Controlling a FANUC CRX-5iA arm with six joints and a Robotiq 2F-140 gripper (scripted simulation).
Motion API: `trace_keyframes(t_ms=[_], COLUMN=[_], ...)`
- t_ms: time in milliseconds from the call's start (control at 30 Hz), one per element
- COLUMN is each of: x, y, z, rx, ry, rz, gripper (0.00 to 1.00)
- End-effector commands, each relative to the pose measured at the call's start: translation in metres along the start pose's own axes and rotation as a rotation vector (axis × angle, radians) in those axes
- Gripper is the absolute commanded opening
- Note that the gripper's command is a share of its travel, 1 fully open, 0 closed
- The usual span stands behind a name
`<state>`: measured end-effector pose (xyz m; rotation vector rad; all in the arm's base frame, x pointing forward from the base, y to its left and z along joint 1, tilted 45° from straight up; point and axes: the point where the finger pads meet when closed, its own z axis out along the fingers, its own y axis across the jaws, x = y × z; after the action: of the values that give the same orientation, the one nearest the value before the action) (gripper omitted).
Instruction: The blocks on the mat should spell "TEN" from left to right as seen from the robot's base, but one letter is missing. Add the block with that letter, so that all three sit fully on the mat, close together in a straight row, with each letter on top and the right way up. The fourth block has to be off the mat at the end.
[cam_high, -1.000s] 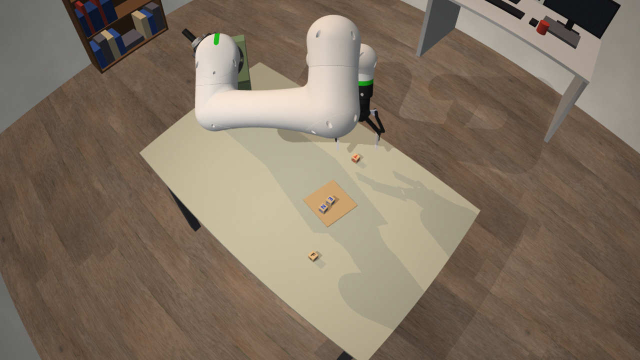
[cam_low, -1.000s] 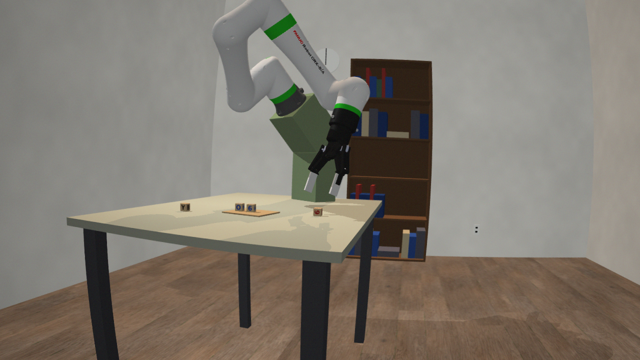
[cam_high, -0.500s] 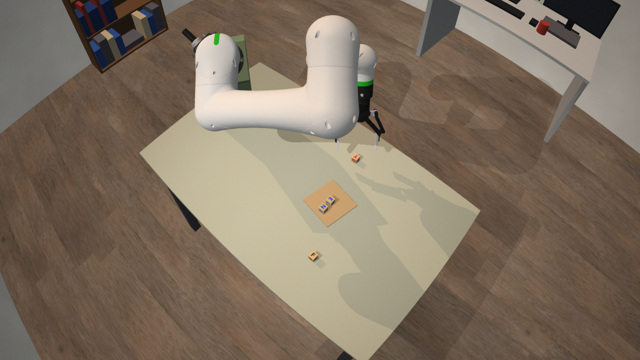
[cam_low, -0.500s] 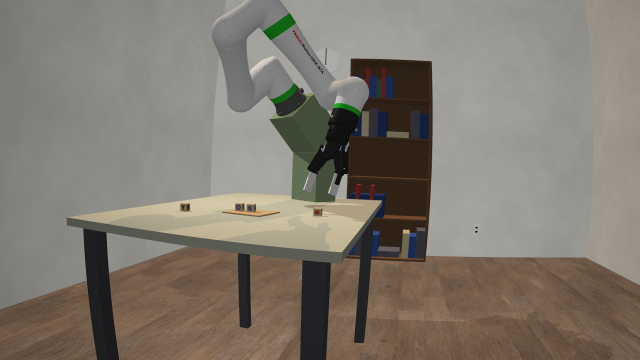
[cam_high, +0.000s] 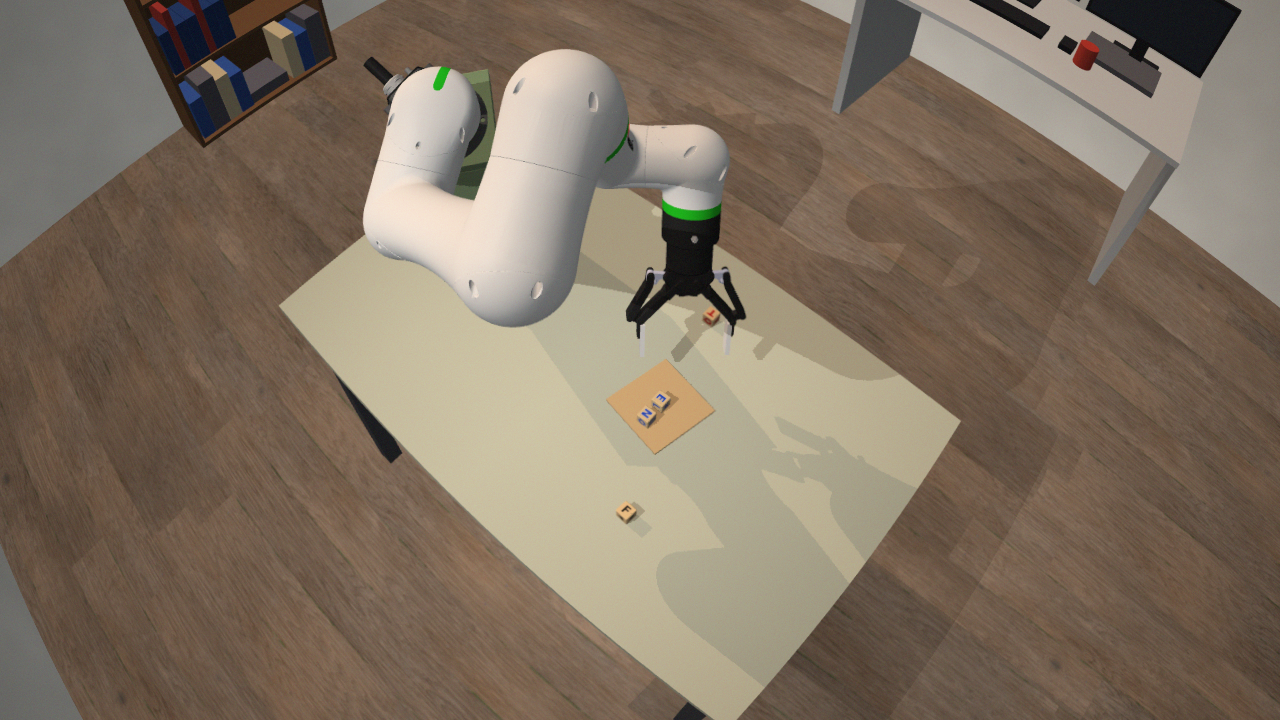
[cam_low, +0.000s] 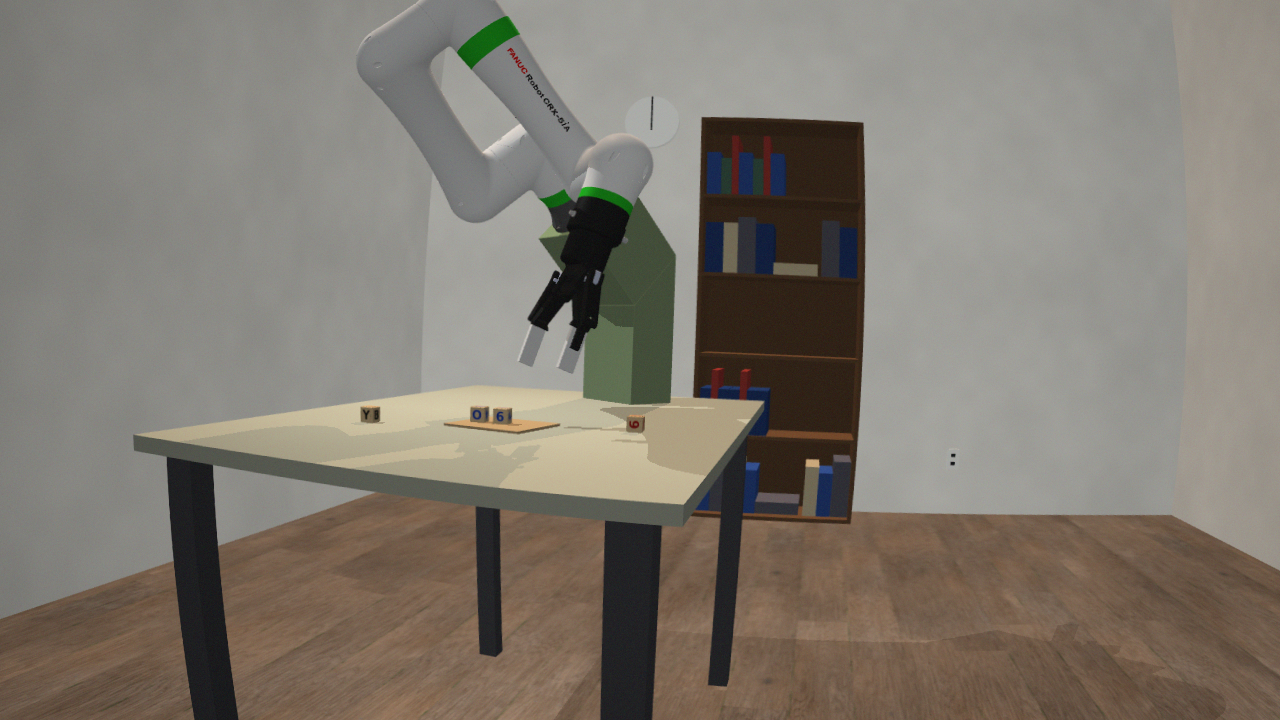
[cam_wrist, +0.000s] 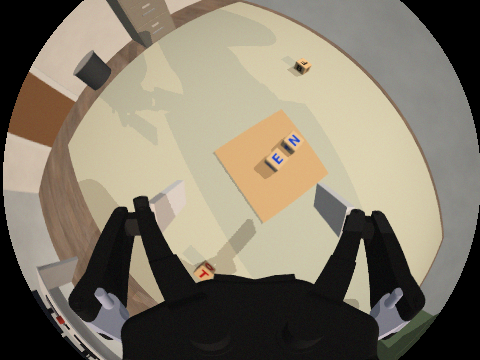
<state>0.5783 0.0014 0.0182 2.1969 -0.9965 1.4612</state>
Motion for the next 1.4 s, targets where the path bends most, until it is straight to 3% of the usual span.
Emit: trace_keyframes(t_ms=[0, 1367], x=[0.0465, 0.0512], y=[0.0359, 0.0406], z=[-0.0002, -0.0005], rx=[0.014, 0.014], ry=[-0.002, 0.000], rz=[-0.006, -0.007], gripper=[1.00, 1.00])
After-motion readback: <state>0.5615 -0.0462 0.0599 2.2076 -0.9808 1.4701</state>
